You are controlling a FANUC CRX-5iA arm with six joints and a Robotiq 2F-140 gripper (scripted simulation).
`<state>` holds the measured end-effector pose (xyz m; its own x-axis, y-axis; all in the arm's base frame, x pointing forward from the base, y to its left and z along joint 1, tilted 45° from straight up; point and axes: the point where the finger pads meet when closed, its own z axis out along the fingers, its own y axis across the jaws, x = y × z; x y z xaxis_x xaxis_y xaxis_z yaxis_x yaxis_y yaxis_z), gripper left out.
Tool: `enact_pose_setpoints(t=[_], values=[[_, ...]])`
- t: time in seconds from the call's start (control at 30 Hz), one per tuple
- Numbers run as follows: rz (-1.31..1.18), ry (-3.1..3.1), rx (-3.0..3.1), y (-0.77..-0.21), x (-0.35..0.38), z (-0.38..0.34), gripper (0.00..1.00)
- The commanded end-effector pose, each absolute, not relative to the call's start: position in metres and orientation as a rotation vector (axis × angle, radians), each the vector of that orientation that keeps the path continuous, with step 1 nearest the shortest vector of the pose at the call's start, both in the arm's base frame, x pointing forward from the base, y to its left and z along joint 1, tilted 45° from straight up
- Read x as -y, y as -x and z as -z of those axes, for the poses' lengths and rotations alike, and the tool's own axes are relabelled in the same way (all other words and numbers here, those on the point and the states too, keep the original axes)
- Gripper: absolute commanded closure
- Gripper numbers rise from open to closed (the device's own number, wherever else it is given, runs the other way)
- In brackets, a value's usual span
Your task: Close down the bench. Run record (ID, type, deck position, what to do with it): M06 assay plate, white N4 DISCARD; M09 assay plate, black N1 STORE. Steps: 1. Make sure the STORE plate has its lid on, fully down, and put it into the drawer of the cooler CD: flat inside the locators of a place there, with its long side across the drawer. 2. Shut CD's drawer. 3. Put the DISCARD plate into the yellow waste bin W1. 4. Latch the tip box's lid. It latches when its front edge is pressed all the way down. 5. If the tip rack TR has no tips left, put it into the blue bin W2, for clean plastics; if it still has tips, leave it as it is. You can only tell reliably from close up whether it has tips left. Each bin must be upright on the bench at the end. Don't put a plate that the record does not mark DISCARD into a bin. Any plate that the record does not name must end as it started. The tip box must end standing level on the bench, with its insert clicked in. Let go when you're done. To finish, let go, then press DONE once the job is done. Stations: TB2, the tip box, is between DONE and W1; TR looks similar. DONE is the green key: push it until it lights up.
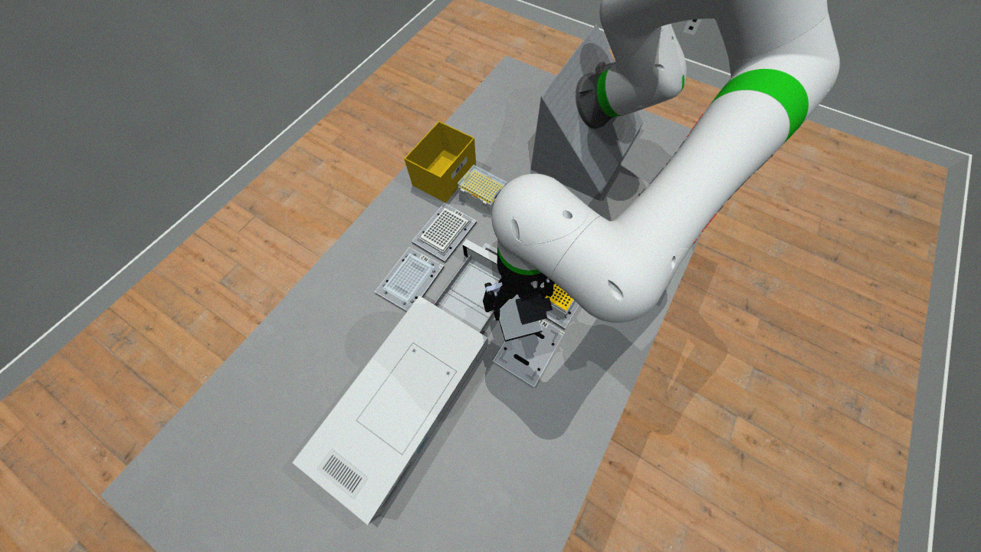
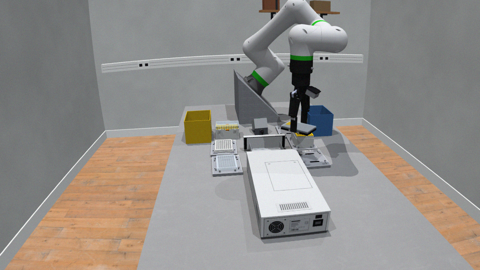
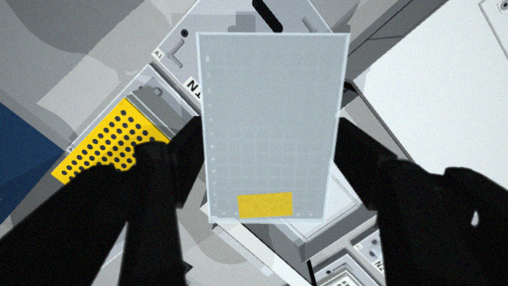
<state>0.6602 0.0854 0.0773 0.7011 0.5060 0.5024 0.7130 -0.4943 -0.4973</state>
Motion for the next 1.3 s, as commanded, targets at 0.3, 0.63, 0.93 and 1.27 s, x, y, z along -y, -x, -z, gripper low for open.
enact_pose_setpoints(t=[0.3, 0.63, 0.93, 1.27], values=[[0.599, 1.982, 1.414, -0.648, -0.062, -0.055, 0.90], [0.715, 1.806, 1.692, -0.641, -0.048, -0.041, 0.90], [0.732, 1.777, 1.732, -0.632, -0.032, -0.025, 0.90], [0.732, 1.777, 1.732, -0.624, -0.018, -0.010, 0.90]])
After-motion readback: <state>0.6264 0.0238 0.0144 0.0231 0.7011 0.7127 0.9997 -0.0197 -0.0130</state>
